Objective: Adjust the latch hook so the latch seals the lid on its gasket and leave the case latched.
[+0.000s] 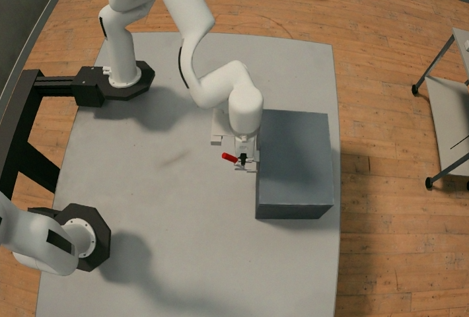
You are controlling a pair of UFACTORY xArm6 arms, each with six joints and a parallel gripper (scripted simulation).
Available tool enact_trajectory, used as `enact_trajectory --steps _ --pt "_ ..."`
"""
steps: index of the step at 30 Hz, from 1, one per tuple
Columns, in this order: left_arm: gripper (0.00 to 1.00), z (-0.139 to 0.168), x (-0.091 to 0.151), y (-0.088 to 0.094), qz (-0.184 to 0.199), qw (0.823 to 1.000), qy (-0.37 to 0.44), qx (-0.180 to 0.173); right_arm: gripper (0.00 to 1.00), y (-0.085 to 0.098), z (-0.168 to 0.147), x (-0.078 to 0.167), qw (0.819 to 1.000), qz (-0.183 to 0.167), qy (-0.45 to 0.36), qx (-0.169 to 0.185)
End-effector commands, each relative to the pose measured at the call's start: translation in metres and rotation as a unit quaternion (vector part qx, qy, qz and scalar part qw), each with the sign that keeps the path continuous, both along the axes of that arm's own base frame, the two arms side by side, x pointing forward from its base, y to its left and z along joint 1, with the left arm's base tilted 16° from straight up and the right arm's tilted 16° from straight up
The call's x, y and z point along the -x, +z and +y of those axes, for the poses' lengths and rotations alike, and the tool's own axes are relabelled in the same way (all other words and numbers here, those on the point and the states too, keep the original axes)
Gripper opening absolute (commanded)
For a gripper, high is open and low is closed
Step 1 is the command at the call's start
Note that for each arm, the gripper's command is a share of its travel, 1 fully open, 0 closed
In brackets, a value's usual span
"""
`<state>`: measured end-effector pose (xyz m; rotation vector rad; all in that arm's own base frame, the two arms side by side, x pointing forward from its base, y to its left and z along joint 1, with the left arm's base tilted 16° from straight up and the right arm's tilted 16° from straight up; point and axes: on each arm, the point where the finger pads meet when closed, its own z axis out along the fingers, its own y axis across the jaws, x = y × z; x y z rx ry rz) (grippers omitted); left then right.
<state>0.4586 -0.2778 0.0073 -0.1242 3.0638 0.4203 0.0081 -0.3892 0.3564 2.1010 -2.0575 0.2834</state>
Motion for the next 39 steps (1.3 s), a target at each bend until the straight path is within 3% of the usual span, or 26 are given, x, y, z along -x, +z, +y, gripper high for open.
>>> enact_trajectory --steps 1,9,23,37,38,39 --pt "0.24 -0.001 -0.001 0.002 -0.002 1.0 0.001 0.001 1.0 0.002 -0.001 0.0 1.0 0.0 0.0 0.002" --pt "0.24 -0.001 -0.004 0.002 0.007 1.0 0.003 0.002 1.0 0.002 -0.001 0.0 1.0 0.0 0.0 0.002" --pt "0.24 0.002 -0.033 -0.001 0.119 0.992 0.034 0.012 1.0 0.002 -0.001 0.0 1.0 0.0 0.0 0.002" --pt "0.24 0.003 -0.034 -0.001 0.126 0.991 0.036 0.013 1.0 0.002 -0.001 0.0 1.0 0.0 0.0 0.002" --pt "0.41 0.003 -0.034 -0.001 0.126 0.991 0.036 0.013 1.0 0.002 -0.001 0.0 1.0 0.0 0.0 0.002" --pt "0.41 0.003 -0.034 -0.001 0.126 0.991 0.036 0.013 1.0 0.002 -0.001 0.0 1.0 0.0 0.0 0.002"
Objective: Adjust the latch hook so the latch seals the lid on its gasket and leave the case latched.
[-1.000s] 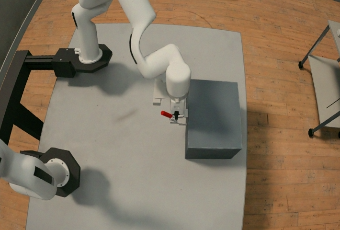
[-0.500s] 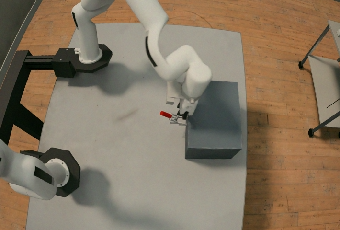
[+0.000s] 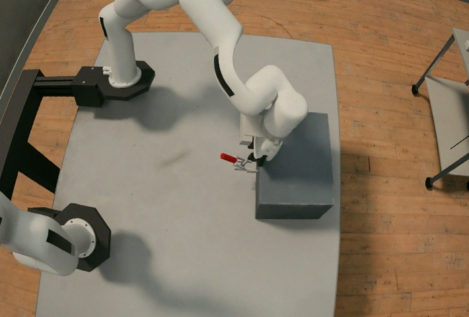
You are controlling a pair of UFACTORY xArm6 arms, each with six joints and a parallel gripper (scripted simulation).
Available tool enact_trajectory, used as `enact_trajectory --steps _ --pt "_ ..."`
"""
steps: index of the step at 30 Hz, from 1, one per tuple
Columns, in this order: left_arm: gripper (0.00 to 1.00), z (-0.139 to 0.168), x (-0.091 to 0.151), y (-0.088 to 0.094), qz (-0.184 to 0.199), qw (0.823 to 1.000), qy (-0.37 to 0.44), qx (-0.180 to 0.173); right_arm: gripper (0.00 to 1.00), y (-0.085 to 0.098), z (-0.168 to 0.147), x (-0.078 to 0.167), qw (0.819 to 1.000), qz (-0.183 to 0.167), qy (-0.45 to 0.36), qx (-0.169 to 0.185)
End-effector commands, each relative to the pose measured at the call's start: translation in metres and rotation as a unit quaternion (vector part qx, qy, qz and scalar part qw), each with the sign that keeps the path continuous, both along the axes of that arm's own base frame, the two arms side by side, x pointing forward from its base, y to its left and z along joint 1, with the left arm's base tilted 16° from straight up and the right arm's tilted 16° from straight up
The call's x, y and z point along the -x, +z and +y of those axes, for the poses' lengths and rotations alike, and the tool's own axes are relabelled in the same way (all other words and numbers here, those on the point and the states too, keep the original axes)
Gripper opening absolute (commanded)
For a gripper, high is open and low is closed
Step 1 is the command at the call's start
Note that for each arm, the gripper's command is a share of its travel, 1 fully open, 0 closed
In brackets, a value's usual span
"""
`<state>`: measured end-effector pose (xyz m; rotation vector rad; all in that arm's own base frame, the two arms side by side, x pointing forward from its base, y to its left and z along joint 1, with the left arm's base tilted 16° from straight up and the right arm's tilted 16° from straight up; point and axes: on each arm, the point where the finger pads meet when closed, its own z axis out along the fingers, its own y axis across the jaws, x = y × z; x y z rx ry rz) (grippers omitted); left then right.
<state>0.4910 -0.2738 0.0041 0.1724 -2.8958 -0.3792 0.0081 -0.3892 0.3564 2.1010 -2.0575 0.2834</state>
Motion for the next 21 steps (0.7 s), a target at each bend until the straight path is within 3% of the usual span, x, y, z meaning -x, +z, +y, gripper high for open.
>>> enact_trajectory --steps 1,11,18,21 --pt "0.41 -0.001 -0.002 0.002 -0.001 1.0 0.0 0.001 1.0 0.002 -0.001 0.0 1.0 0.0 0.0 0.002" --pt "0.41 -0.002 -0.002 0.004 -0.001 1.0 0.0 0.001 1.0 0.002 -0.001 0.0 1.0 0.0 0.0 0.002" --pt "0.41 -0.005 -0.005 0.016 -0.002 1.0 0.0 0.001 1.0 0.002 -0.001 0.0 1.0 0.0 0.0 0.002" --pt "0.41 -0.005 -0.006 0.018 -0.018 1.0 -0.004 -0.001 1.0 0.002 -0.001 0.0 1.0 0.0 0.0 0.002"
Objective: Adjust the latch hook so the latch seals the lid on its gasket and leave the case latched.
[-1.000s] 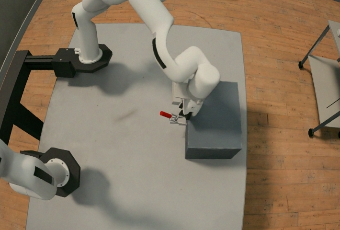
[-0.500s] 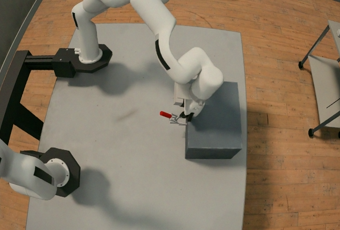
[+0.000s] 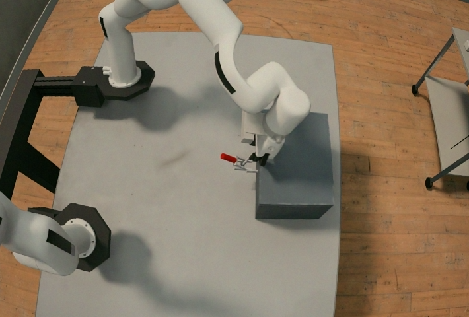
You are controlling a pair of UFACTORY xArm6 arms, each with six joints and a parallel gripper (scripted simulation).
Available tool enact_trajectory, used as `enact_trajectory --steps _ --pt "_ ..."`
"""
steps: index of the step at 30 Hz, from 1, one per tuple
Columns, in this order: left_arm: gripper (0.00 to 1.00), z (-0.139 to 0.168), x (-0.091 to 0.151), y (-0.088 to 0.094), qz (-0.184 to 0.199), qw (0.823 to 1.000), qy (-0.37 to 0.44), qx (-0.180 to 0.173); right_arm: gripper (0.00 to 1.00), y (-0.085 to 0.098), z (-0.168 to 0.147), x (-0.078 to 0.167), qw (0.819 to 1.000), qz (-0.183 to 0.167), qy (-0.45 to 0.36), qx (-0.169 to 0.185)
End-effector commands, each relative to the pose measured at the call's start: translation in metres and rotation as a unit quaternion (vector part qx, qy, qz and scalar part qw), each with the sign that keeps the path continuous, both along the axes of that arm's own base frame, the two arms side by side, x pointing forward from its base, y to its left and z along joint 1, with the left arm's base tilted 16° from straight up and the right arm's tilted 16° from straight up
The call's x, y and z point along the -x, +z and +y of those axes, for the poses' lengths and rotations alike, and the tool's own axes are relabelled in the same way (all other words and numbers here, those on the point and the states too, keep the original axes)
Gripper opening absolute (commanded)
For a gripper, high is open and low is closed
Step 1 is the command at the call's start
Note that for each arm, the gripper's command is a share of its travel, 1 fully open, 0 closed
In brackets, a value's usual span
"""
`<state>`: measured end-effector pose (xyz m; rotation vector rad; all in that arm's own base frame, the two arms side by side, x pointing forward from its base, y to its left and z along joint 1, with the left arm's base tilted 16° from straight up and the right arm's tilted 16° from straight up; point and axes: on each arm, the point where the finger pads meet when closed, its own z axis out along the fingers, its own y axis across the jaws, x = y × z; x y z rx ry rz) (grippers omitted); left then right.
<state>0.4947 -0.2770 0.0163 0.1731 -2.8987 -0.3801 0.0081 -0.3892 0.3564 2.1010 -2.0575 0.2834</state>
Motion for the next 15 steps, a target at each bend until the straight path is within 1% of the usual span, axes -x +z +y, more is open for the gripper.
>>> enact_trajectory --steps 1,5,7,9,10,15 --pt "0.41 -0.002 -0.002 0.007 -0.028 1.0 -0.008 -0.001 1.0 0.002 -0.001 0.0 1.0 0.0 0.0 0.002" --pt "0.41 -0.004 -0.003 0.014 -0.092 0.995 -0.025 -0.007 1.0 0.002 -0.001 0.0 1.0 0.0 0.0 0.002" --pt "0.41 -0.004 -0.003 0.014 -0.092 0.995 -0.025 -0.007 1.0 0.002 -0.001 0.0 1.0 0.0 0.0 0.002" --pt "0.41 -0.005 -0.004 0.017 -0.118 0.992 -0.032 -0.01 1.0 0.002 -0.001 0.0 1.0 0.0 0.0 0.002" --pt "0.41 -0.005 -0.004 0.018 -0.124 0.992 -0.034 -0.01 1.0 0.002 -0.001 0.0 1.0 0.0 0.0 0.002" --pt "0.41 -0.005 -0.004 0.018 -0.127 0.991 -0.035 -0.01 1.0 0.002 -0.001 0.0 1.0 0.0 0.0 0.002"
